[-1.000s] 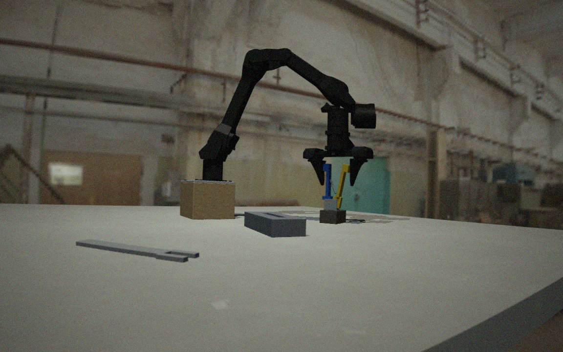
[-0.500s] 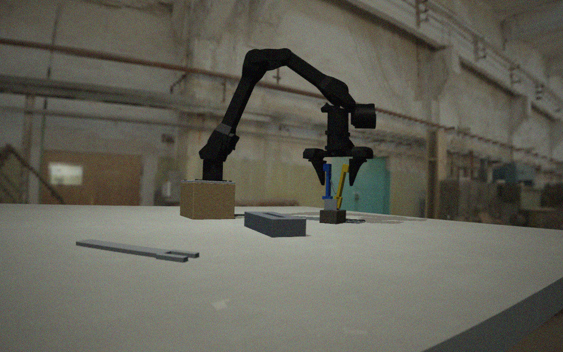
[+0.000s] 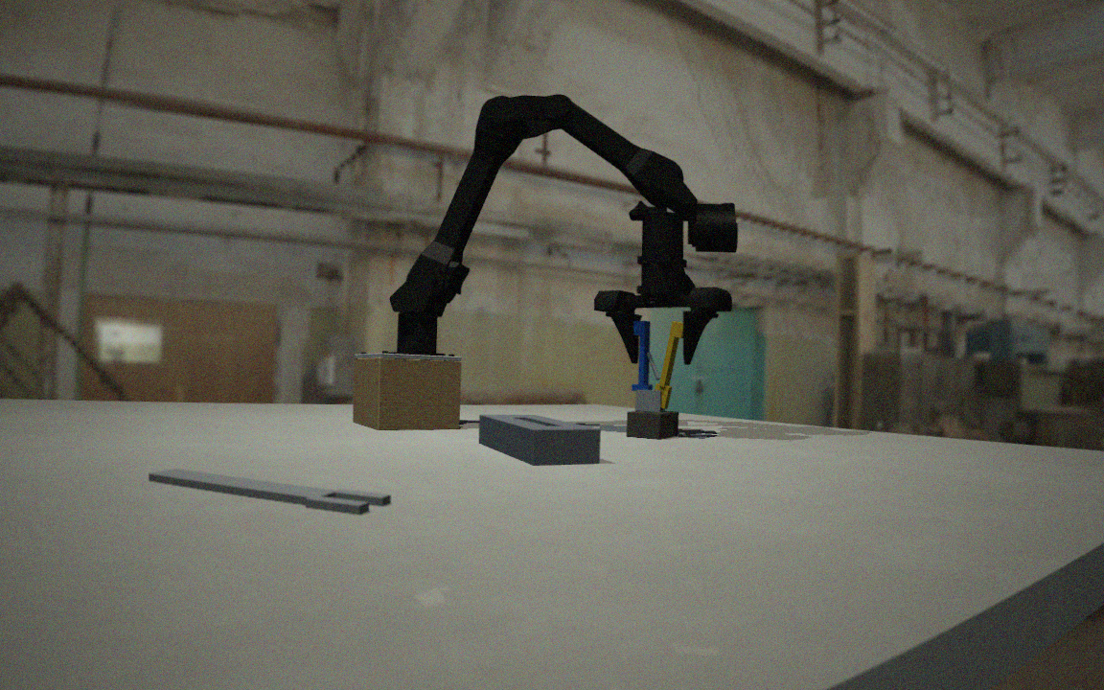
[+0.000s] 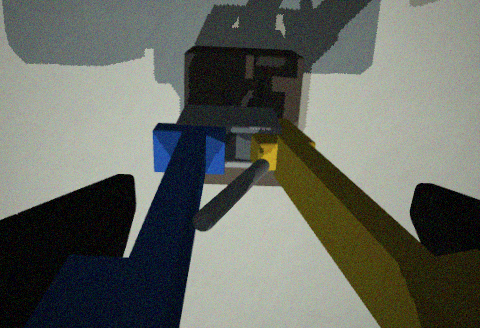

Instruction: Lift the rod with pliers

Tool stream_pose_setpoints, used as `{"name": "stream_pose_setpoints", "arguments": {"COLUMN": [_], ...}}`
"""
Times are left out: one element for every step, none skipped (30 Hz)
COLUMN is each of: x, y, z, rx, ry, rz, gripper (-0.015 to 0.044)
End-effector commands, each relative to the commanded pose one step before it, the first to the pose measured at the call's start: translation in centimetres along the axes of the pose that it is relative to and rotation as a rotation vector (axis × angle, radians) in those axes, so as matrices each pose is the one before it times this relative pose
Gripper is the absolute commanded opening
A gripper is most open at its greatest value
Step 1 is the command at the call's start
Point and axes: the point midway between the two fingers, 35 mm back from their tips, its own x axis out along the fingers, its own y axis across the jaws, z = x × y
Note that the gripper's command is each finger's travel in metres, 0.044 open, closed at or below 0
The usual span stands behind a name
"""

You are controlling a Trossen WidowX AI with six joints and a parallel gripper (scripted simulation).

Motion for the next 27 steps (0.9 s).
{"name": "stream_pose_setpoints", "arguments": {"x": [0.113,0.000,0.000,0.000,0.000,0.000,0.000,0.000,0.000,0.000,0.000,0.000,0.000,0.000,0.000,0.000,0.000,0.000,0.000,0.000,0.000,0.000,0.000,0.000,0.000,0.000,0.000], "y": [0.074,0.000,0.000,0.000,0.000,0.000,0.000,0.000,0.000,0.000,0.000,0.000,0.000,0.000,0.000,0.000,0.000,0.000,0.000,0.000,0.000,0.000,0.000,0.000,0.000,0.000,0.000], "z": [-0.011,0.000,0.000,0.000,0.000,0.000,0.000,0.000,0.000,0.000,0.000,0.000,0.000,0.000,0.000,0.000,0.000,0.000,0.000,0.000,0.000,0.000,0.000,0.000,0.000,0.000,0.000], "rx": [0.0031,0.0000,0.0000,0.0000,0.0000,0.0000,0.0000,0.0000,0.0000,0.0000,0.0000,0.0000,0.0000,0.0000,0.0000,0.0000,0.0000,0.0000,0.0000,0.0000,0.0000,0.0000,0.0000,0.0000,0.0000,0.0000,0.0000], "ry": [-0.00014,0.00000,0.00000,0.00000,0.00000,0.00000,0.00000,0.00000,0.00000,0.00000,0.00000,0.00000,0.00000,0.00000,0.00000,0.00000,0.00000,0.00000,0.00000,0.00000,0.00000,0.00000,0.00000,0.00000,0.00000,0.00000,0.00000], "rz": [0.00255,0.00000,0.00000,0.00000,0.00000,0.00000,0.00000,0.00000,0.00000,0.00000,0.00000,0.00000,0.00000,0.00000,0.00000,0.00000,0.00000,0.00000,0.00000,0.00000,0.00000,0.00000,0.00000,0.00000,0.00000,0.00000,0.00000], "gripper": [0.0375,0.0373,0.0372,0.0371,0.0369,0.0368,0.0367,0.0365,0.0364,0.0363,0.0361,0.0360,0.0359,0.0357,0.0356,0.0355,0.0353,0.0352,0.0351,0.0349,0.0348,0.0347,0.0345,0.0344,0.0343,0.0341,0.0340]}}
